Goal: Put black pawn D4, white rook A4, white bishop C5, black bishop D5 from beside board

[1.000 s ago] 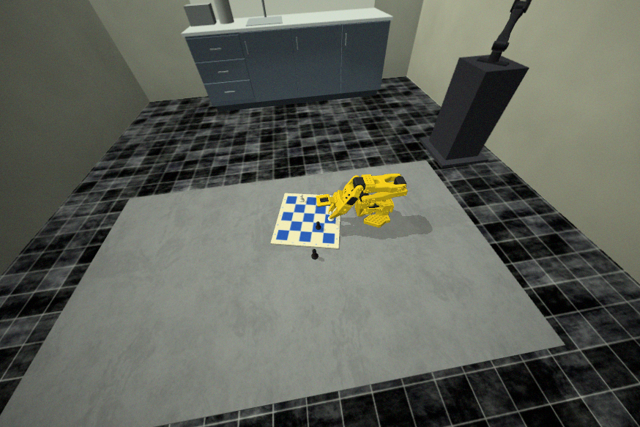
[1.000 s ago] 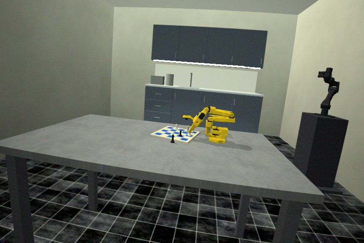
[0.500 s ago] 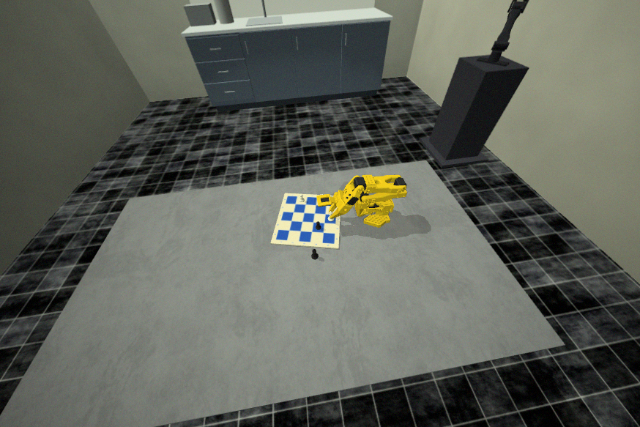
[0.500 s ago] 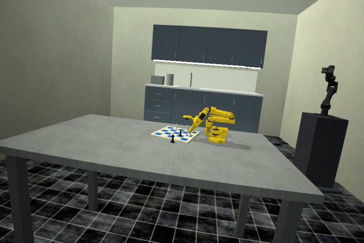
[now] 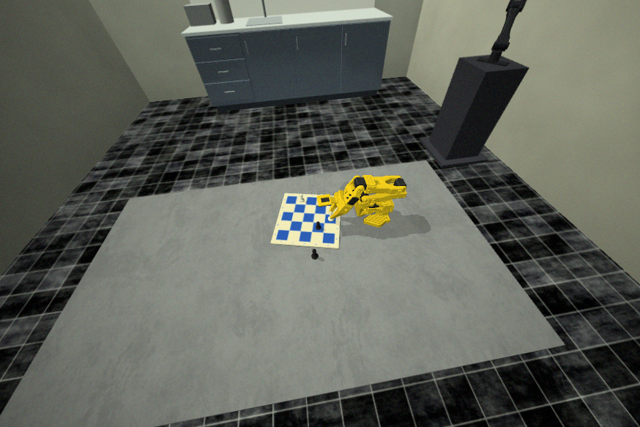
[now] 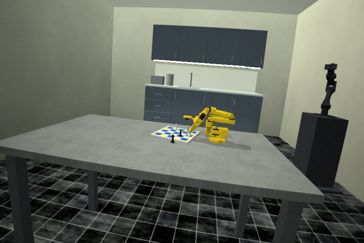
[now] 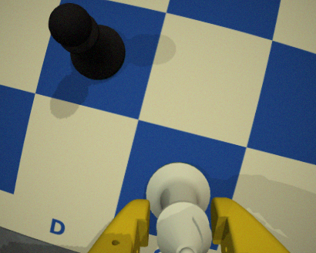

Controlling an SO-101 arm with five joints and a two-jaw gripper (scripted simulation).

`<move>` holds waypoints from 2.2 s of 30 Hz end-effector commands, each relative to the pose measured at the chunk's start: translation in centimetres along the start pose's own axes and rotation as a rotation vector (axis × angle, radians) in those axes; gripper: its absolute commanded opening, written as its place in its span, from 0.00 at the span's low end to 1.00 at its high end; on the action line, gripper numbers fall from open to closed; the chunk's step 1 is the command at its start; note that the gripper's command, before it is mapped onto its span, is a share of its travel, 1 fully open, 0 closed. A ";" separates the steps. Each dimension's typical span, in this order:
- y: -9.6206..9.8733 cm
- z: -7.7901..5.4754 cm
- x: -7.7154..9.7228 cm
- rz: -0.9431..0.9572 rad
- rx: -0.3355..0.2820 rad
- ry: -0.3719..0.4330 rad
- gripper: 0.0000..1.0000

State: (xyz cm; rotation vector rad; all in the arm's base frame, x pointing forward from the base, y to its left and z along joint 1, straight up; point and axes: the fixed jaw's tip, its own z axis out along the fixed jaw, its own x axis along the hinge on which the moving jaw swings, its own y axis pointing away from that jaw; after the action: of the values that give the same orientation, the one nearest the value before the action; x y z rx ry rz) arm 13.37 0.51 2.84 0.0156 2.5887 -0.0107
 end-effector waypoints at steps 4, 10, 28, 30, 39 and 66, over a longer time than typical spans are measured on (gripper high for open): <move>0.1 -0.1 0.2 0.003 -0.005 0.015 0.10; 0.1 -0.6 -0.1 0.003 -0.005 0.015 0.10; 0.1 -2.7 -1.4 0.003 -0.005 0.015 0.10; 0.1 -2.8 -1.4 0.003 -0.005 0.015 0.10; 0.1 -3.5 -1.9 0.003 -0.005 0.015 0.10; 2.7 -4.8 -5.0 -0.149 -0.089 0.095 0.10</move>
State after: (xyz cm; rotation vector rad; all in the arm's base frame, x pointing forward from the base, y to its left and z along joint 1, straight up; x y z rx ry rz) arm 14.29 2.27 8.76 -0.1474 2.6399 0.0317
